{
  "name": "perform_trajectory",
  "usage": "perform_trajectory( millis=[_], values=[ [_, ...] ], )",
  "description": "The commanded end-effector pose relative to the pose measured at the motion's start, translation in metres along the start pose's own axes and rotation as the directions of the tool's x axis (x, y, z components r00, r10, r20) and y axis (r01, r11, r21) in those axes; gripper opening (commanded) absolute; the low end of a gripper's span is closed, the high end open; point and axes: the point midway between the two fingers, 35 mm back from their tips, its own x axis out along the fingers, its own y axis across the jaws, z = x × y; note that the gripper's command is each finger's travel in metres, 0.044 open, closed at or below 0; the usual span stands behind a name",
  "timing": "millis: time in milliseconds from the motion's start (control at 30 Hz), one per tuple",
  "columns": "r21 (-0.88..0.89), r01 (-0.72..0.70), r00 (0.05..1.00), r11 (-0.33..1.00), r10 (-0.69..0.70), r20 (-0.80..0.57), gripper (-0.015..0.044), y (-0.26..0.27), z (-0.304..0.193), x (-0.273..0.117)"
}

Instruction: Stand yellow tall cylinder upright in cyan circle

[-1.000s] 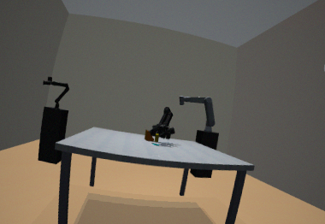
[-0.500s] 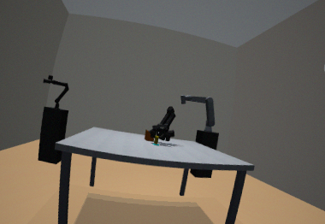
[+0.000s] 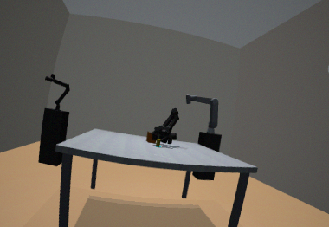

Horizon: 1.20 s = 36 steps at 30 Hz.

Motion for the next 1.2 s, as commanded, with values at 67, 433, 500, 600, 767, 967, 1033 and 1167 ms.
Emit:
perform_trajectory(
  millis=[67, 433, 500, 600, 767, 967, 1033, 1167],
  values=[
    [0.006, -0.002, 1.0, 1.0, 0.002, 0.003, 0.0184, 0.001, 0.0, 0.0],
    [0.006, -0.002, 1.0, 1.0, 0.002, 0.003, 0.04, 0.001, 0.0, 0.0],
    [0.006, -0.002, 1.0, 1.0, 0.001, 0.003, 0.04, 0.001, 0.001, 0.0],
    [0.008, 0.001, 1.0, 1.0, -0.001, 0.0, 0.04, 0.001, 0.007, 0.001],
    [0.011, 0.002, 1.0, 1.0, -0.002, -0.004, 0.04, 0.002, 0.019, 0.002],
    [0.01, -0.004, 1.0, 1.0, 0.004, -0.001, 0.04, 0.002, 0.035, 0.002],
    [0.009, -0.008, 1.0, 1.0, 0.008, 0.001, 0.04, 0.002, 0.041, 0.001],
    [0.005, -0.016, 1.0, 1.0, 0.016, 0.009, 0.04, 0.001, 0.052, 0.0]
  ],
)
